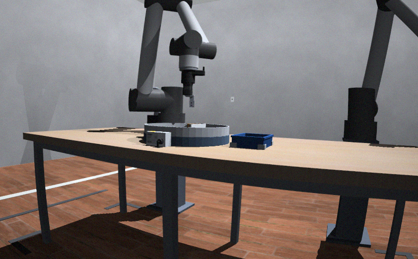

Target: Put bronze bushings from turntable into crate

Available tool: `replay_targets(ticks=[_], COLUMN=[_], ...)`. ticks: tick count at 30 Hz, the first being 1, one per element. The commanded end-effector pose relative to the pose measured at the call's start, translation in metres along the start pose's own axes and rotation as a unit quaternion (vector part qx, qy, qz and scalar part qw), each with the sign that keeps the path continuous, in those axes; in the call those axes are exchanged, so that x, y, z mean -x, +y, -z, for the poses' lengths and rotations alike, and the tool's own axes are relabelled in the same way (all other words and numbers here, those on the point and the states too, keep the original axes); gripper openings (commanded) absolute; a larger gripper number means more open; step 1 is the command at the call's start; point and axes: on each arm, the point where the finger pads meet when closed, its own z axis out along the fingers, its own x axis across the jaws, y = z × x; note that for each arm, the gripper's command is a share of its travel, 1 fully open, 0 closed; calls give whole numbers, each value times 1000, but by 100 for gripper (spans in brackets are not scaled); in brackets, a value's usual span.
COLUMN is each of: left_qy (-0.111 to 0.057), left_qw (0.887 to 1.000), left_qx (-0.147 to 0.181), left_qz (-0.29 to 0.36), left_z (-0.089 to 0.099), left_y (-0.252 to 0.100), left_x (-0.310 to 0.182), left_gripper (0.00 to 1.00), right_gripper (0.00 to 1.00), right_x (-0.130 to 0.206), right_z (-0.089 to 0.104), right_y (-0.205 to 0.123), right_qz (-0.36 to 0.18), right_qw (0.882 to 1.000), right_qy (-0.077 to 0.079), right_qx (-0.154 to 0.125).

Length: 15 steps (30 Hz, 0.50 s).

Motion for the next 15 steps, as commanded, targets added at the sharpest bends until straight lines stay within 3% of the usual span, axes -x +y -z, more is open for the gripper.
replay_targets(ticks=[1, 11, 13, 15], left_qy=[0, 0, 0, 0], left_qw=[1000, 1000, 1000, 1000], left_qx=[0, 0, 0, 0], left_qz=[0, 0, 0, 0], left_z=[1, 1, 1, 1], left_y=[0, 0, 0, 0], left_x=[0, 0, 0, 0], left_gripper=[100, 100, 100, 100], right_gripper=[39, 39, 39, 39], right_x=[4, 11, 11, 14], right_z=[-6, -19, -19, -23], right_y=[2, 8, 8, 9], right_qz=[-84, -223, -223, -269], right_qw=[996, 975, 975, 963], right_qy=[2, 2, 2, 2], right_qx=[1, 0, 0, 0])
